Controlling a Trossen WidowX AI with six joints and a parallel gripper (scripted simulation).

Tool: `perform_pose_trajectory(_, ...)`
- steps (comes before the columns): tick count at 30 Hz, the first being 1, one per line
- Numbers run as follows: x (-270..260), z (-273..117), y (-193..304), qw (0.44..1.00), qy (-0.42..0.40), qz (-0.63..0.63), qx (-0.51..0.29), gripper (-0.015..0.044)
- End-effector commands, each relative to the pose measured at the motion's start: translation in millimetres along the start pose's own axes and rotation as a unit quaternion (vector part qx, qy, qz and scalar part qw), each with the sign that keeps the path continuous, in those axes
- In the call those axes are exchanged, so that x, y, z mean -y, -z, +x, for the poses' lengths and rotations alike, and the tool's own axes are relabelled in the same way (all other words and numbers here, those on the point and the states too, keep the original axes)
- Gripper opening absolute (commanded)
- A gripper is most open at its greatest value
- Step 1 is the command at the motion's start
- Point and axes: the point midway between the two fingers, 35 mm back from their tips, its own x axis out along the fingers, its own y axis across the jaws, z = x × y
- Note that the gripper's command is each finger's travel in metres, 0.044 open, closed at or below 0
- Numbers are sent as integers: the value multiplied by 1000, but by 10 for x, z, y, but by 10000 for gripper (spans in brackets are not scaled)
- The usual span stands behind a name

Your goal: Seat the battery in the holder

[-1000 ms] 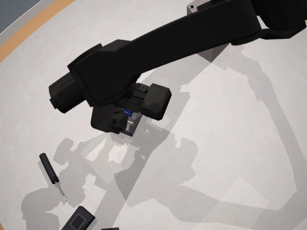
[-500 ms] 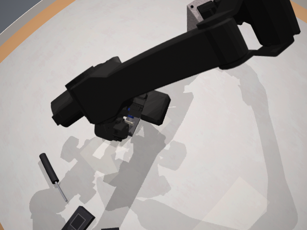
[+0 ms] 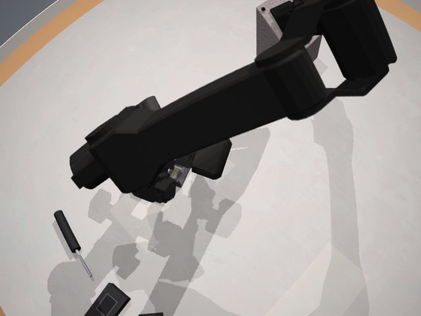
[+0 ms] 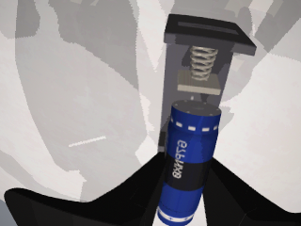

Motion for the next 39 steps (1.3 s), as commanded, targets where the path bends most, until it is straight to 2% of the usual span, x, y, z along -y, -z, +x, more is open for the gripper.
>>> perform_pose_trajectory(1, 11, 2, -17, 1000, 2, -1, -11, 74)
perform_pose_trajectory(18, 2, 51, -73, 998, 1, -2, -64, 74)
perform_pose_trajectory(39, 1, 28, -188, 998, -1, -3, -65, 74)
